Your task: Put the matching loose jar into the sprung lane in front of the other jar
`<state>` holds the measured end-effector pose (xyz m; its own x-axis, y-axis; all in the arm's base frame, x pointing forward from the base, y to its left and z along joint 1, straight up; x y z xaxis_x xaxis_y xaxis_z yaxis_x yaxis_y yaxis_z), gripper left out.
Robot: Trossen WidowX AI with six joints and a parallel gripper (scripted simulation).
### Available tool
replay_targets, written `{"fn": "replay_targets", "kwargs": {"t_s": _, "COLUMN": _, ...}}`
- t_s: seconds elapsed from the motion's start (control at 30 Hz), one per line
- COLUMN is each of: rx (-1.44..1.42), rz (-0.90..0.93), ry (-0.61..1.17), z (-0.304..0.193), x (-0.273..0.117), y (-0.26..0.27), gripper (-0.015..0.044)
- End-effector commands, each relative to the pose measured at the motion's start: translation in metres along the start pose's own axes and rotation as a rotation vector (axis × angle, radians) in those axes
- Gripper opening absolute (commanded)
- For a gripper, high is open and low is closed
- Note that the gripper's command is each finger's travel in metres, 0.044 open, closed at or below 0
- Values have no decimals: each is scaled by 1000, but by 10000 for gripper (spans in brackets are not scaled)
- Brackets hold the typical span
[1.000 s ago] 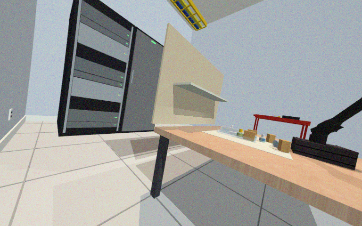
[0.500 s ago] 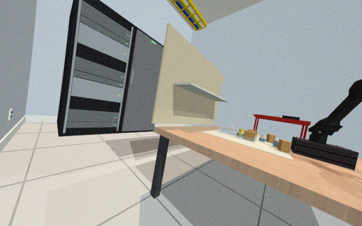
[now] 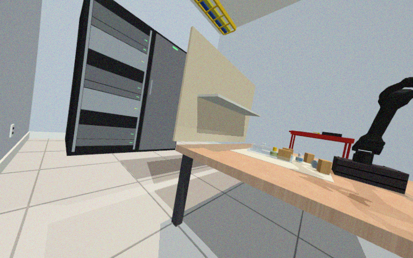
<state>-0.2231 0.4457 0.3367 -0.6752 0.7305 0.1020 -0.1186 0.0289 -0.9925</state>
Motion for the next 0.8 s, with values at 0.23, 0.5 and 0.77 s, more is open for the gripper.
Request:
{"fn": "replay_targets", "kwargs": {"t_s": 0.23, "rx": 282, "rz": 166, "ry": 415, "z": -133, "x": -83, "y": 21, "gripper": 440}}
{"fn": "replay_targets", "kwargs": {"t_s": 0.5, "rx": 512, "rz": 228, "ry": 753, "z": -207, "x": -174, "y": 39, "gripper": 440}}
{"fn": "replay_targets", "kwargs": {"t_s": 0.77, "rx": 769, "rz": 227, "ry": 1089, "z": -252, "x": -277, "y": 63, "gripper": 440}}
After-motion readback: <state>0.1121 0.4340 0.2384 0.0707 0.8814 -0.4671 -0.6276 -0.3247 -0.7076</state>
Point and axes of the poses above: the point midway between the two fingers, 35 mm back from their tips, its own x axis out along the fingers, its own y axis across the jaws, z = x × y, the point moved 8 cm from there along -x, back along the fingers, and after that the axes turned 1 degree about -x, right-handed, at the moved point
